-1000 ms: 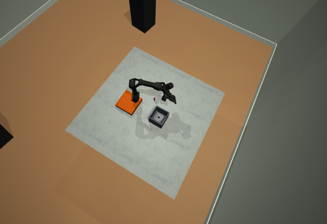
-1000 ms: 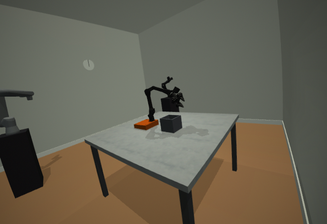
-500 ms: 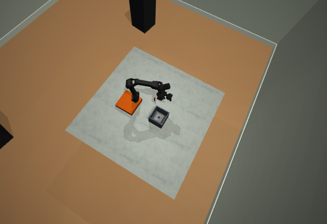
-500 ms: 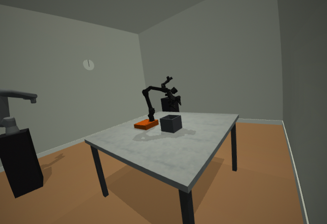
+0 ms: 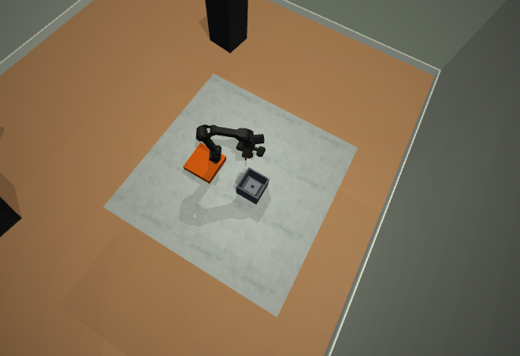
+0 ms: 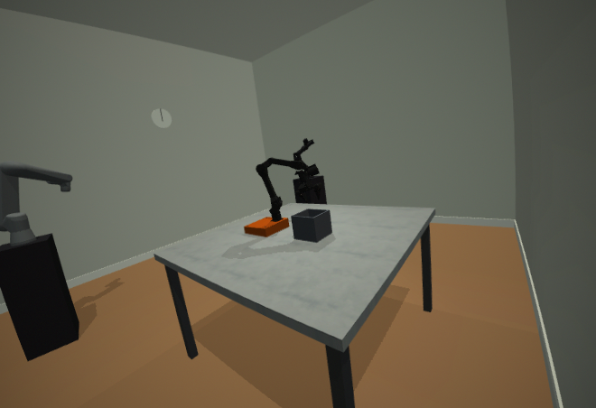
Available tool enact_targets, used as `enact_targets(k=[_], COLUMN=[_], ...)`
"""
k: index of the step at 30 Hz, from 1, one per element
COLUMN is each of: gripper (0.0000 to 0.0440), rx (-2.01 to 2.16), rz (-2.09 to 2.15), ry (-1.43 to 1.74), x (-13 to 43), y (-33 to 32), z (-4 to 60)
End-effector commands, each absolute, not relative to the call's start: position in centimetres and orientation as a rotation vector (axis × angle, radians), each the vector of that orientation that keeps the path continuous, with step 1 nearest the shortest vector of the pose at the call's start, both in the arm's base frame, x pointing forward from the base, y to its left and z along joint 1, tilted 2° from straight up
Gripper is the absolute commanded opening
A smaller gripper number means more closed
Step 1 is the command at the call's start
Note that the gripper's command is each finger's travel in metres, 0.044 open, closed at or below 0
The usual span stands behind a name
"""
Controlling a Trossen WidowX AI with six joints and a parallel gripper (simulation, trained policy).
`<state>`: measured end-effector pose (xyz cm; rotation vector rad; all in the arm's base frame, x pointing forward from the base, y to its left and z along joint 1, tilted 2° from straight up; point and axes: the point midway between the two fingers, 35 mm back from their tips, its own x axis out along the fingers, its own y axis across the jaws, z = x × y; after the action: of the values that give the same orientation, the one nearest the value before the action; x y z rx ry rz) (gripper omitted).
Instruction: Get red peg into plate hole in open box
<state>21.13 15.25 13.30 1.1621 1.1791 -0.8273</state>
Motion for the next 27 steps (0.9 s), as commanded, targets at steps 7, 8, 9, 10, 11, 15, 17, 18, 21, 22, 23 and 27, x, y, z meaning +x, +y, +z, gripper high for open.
enact_targets(k=[7,8,9,10,11,15,17,18,21,22,23,27], gripper=[0.0440,0.0440,0.0440,0.0440,0.0440,0.0440,0.0440,0.0440,0.0440,0.0440,0.0440,0.0435], rx=[1.018,1.005,0.993,0.981,0.969,0.931,0.917,0.911,0.899,0.897,0.896,0.895], rz=[-0.908,-0.916,-0.923,-0.930,-0.936,-0.957,-0.964,-0.968,-0.980,-0.983,-0.985,-0.991], ry=[1.342,1.354,1.365,1.375,1.385,1.413,1.422,1.425,1.430,1.431,1.432,1.431], x=[17.3,17.0,16.8,16.5,16.3,15.6,15.3,15.2,15.1,15.0,15.0,15.0], y=[14.5,14.5,14.4,14.4,14.3,14.2,14.1,14.1,13.9,13.9,13.9,13.9], z=[10.9,10.7,10.4,10.2,9.9,8.9,8.3,7.9,6.8,6.5,6.1,4.8])
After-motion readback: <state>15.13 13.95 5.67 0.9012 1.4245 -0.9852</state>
